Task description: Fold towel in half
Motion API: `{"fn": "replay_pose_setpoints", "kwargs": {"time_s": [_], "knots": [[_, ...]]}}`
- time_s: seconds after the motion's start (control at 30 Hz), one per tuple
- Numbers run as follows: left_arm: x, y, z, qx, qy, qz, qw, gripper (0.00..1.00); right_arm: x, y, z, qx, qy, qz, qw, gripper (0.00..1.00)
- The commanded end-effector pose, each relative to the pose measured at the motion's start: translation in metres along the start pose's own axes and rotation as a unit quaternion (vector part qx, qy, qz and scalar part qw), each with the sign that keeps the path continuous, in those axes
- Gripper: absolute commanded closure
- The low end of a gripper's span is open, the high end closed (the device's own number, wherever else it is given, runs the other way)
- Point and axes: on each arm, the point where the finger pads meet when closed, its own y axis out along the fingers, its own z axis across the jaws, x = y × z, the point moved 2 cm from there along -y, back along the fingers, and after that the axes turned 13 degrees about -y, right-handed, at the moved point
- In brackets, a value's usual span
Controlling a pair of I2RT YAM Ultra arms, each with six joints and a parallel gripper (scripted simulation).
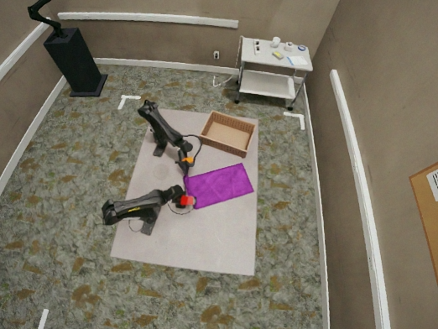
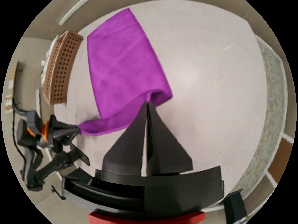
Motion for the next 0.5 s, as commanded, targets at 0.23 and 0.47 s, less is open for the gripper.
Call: {"fn": "replay_pose_setpoints", "kwargs": {"time_s": [0.23, 0.47], "knots": [[0.06, -0.005, 0.042, 0.055, -0.024, -0.061, 0.996, 1.0, 0.062, 0.042, 0.035, 0.056, -0.013, -0.021, 0.998, 1.0], [0.078, -0.012, 0.066, 0.058, -0.017, -0.058, 0.997, 1.0, 0.081, 0.063, 0.041, 0.045, 0.014, -0.032, 0.998, 1.0]]}}
